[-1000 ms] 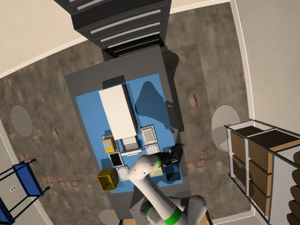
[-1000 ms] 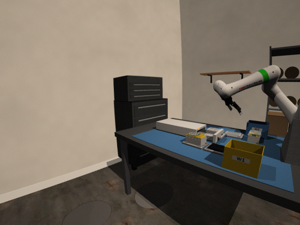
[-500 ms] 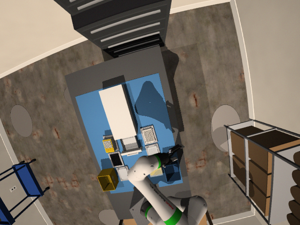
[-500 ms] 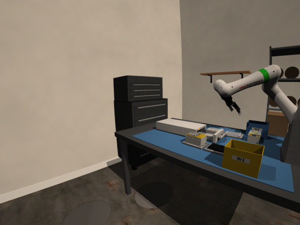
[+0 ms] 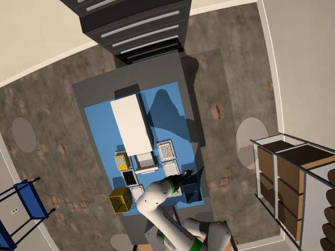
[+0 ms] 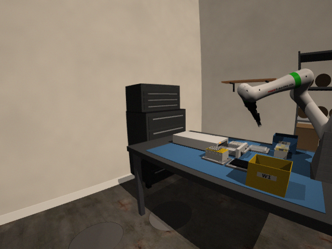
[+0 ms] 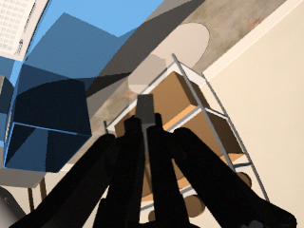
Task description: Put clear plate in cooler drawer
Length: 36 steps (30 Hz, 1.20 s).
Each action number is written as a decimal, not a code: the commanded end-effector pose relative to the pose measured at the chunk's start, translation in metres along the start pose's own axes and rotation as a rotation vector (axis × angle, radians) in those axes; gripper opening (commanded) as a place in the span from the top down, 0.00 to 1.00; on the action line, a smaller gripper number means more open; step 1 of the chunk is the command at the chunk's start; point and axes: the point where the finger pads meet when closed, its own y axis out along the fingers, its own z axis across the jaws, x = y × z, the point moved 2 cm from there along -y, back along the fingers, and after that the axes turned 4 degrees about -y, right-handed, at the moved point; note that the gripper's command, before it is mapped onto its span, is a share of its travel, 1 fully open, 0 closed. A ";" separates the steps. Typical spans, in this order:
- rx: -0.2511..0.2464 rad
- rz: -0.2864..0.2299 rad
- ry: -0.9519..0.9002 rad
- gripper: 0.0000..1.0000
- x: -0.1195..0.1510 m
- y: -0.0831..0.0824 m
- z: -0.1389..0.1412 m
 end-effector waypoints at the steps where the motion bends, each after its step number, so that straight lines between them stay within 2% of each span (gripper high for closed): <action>1: -0.001 0.032 0.037 1.00 -0.008 -0.011 -0.010; 3: -0.007 0.064 0.074 1.00 -0.012 -0.018 -0.016; 6: -0.007 0.064 0.074 1.00 -0.017 -0.025 -0.023; 9: -0.021 0.115 0.135 1.00 -0.023 -0.034 -0.032; 12: -0.021 0.115 0.135 1.00 -0.028 -0.042 -0.039; 13: -0.029 0.136 0.160 1.00 -0.029 -0.045 -0.042; 15: -0.029 0.136 0.160 1.00 -0.029 -0.045 -0.042; 17: -0.040 0.165 0.195 1.00 -0.033 -0.051 -0.049; 20: -0.040 0.165 0.195 1.00 -0.038 -0.059 -0.056; 23: -0.063 0.213 0.254 1.00 -0.042 -0.068 -0.066; 27: -0.063 0.213 0.254 1.00 -0.047 -0.076 -0.075; 29: -0.086 0.251 0.303 1.00 -0.049 -0.082 -0.081; 34: -0.091 0.258 0.312 1.00 -0.054 -0.091 -0.092; 36: -0.118 0.295 0.360 1.00 -0.056 -0.097 -0.099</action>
